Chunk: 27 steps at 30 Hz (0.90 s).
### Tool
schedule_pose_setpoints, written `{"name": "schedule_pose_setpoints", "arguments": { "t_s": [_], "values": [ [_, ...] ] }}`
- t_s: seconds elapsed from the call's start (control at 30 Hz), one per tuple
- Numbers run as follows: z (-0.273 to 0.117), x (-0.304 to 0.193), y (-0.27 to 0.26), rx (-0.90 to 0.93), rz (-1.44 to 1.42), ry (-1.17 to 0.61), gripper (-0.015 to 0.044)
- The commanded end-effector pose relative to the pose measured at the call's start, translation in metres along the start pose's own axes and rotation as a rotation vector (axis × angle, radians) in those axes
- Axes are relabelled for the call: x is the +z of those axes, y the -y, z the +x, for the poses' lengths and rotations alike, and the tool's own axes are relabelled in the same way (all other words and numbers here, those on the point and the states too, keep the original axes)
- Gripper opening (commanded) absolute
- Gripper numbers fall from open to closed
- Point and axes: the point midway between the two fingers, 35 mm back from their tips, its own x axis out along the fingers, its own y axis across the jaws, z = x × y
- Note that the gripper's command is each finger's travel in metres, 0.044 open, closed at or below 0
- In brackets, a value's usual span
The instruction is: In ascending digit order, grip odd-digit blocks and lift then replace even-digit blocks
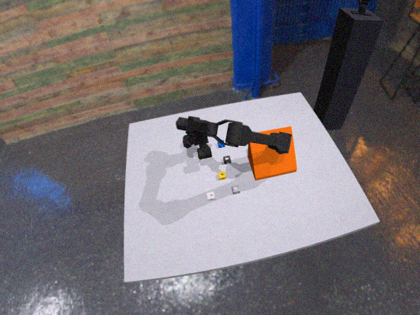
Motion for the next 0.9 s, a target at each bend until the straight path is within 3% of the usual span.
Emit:
{"name": "schedule_pose_setpoints", "arguments": {
  "t_s": [0.0, 0.37, 0.7, 0.77, 0.87],
  "values": [
    [0.003, -0.001, 0.000, 0.007, 0.007, -0.002, 0.0120],
    [0.003, -0.001, 0.000, 0.007, 0.007, -0.002, 0.0400],
    [-0.034, -0.001, 0.001, 0.005, 0.007, -0.002, 0.0400],
    [-0.047, 0.001, 0.002, 0.003, 0.008, -0.002, 0.0348],
    [-0.102, 0.001, 0.002, 0.000, 0.008, -0.003, 0.0269]
  ]
}}
